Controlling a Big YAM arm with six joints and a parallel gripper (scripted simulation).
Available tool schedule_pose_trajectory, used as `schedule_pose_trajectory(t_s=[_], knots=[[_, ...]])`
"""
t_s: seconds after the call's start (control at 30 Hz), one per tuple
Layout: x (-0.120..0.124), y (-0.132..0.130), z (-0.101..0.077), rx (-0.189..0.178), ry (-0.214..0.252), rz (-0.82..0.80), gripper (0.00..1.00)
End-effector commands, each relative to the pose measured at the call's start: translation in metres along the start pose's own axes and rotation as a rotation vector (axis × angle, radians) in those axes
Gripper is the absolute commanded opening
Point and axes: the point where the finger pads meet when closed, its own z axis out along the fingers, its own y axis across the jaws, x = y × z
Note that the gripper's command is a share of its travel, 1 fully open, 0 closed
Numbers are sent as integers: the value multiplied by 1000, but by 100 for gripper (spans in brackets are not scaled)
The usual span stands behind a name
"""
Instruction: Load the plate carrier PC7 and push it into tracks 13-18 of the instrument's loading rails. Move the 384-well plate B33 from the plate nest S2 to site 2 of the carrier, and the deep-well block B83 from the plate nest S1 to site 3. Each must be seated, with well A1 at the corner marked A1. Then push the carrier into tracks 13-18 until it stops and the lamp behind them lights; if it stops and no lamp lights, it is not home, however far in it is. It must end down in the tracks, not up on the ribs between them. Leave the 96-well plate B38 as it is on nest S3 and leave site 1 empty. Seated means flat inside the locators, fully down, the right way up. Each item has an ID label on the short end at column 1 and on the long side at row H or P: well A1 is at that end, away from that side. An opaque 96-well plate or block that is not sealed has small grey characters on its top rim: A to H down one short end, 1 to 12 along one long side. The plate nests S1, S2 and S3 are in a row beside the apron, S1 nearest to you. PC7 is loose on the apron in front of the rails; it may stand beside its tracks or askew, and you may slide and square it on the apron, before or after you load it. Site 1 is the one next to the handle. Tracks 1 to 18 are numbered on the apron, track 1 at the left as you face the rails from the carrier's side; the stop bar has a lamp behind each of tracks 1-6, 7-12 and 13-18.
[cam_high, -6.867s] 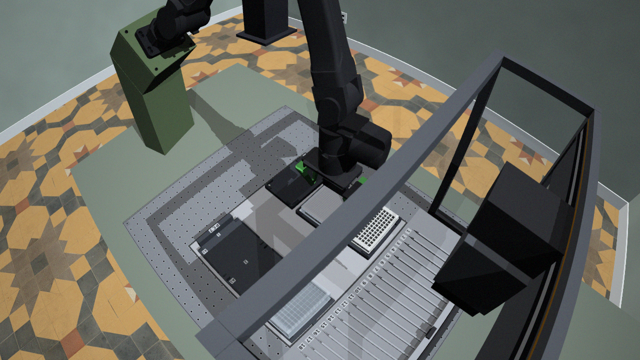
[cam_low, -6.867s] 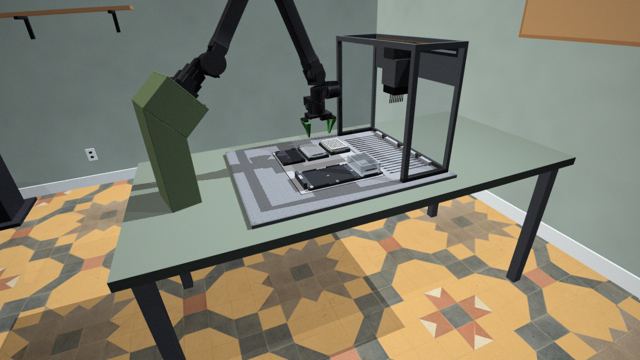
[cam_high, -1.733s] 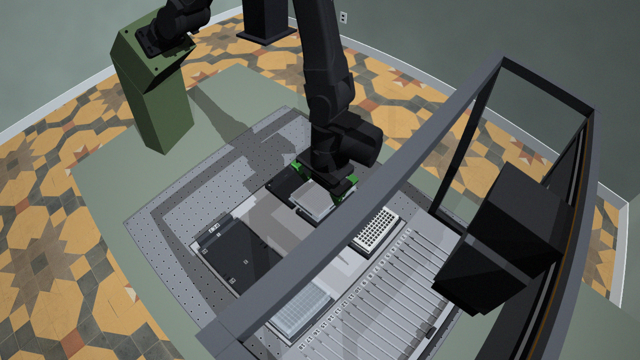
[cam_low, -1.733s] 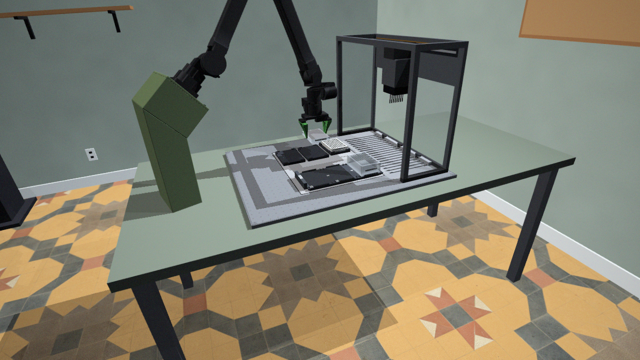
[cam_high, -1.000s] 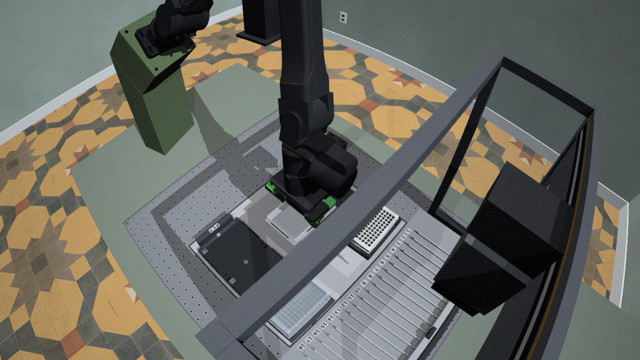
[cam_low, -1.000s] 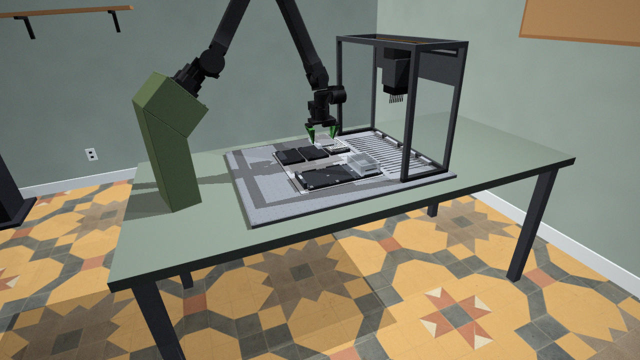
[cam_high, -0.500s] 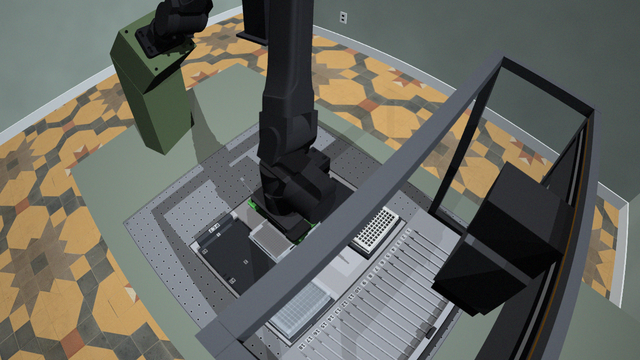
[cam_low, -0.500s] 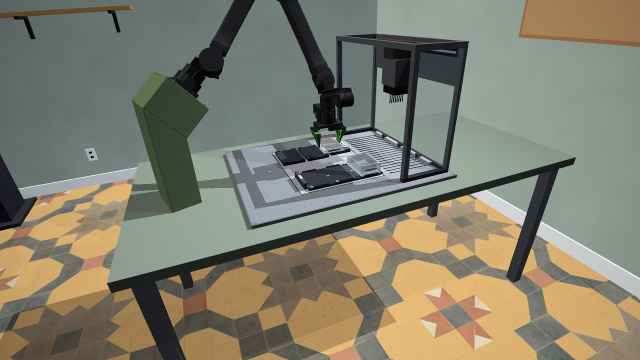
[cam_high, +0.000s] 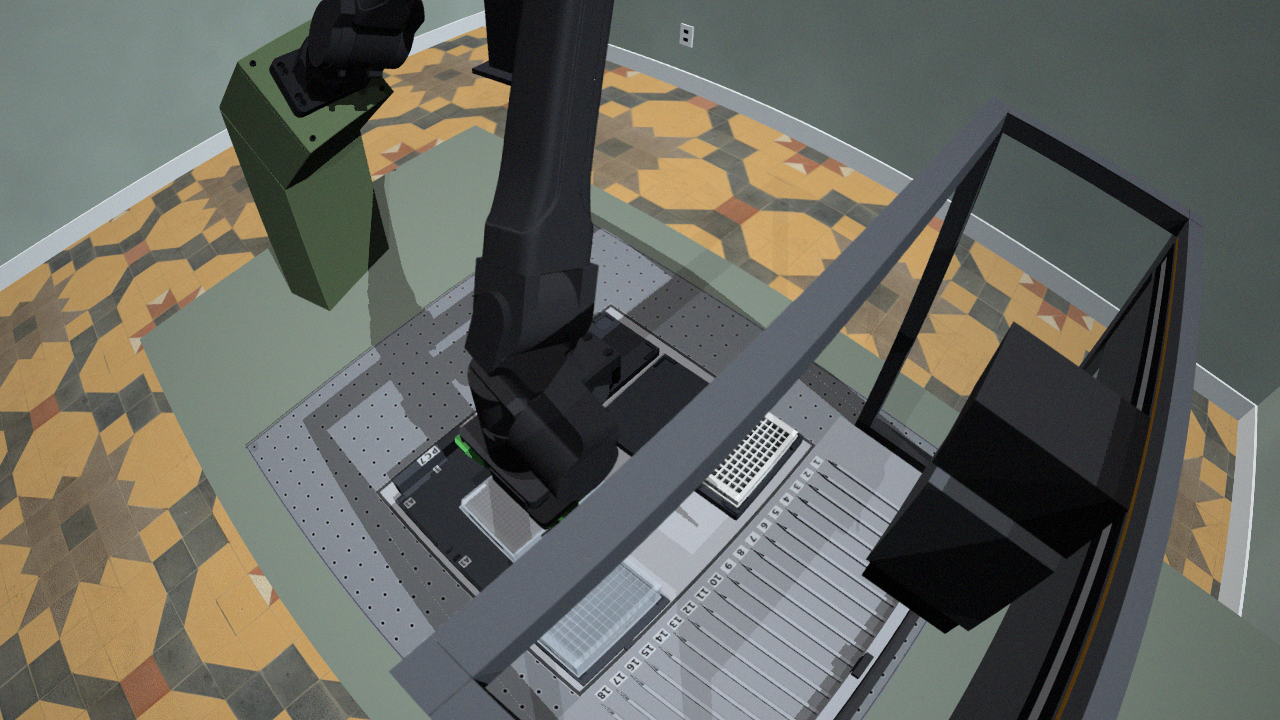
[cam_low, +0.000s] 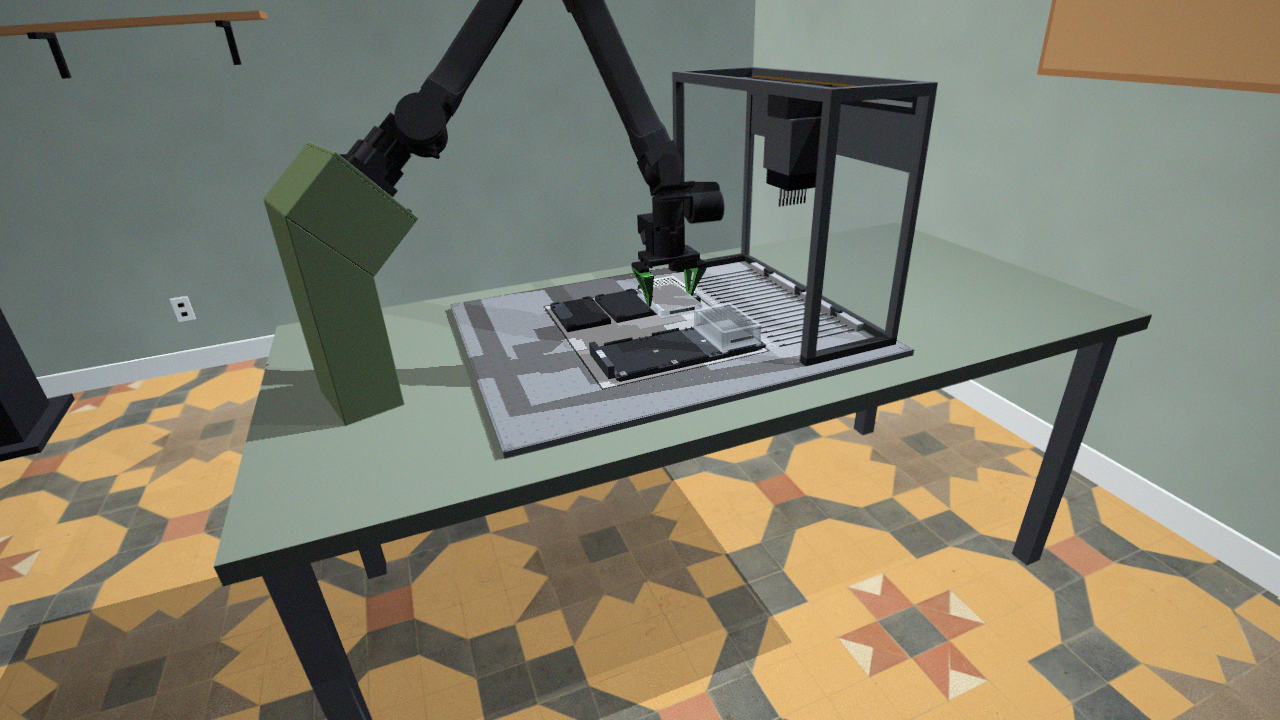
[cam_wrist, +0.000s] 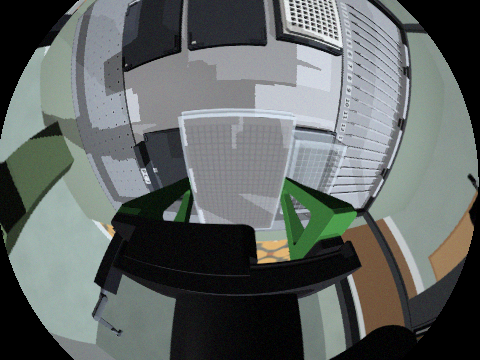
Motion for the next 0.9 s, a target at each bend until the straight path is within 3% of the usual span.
schedule_pose_trajectory(t_s=[0.0,0.23,0.37,0.87], knots=[[17,-12,-4,12,9,-17,0],[46,-14,-4,13,10,-17,0],[26,-21,-5,24,-9,-47,0],[35,-17,-7,25,4,-25,0]])
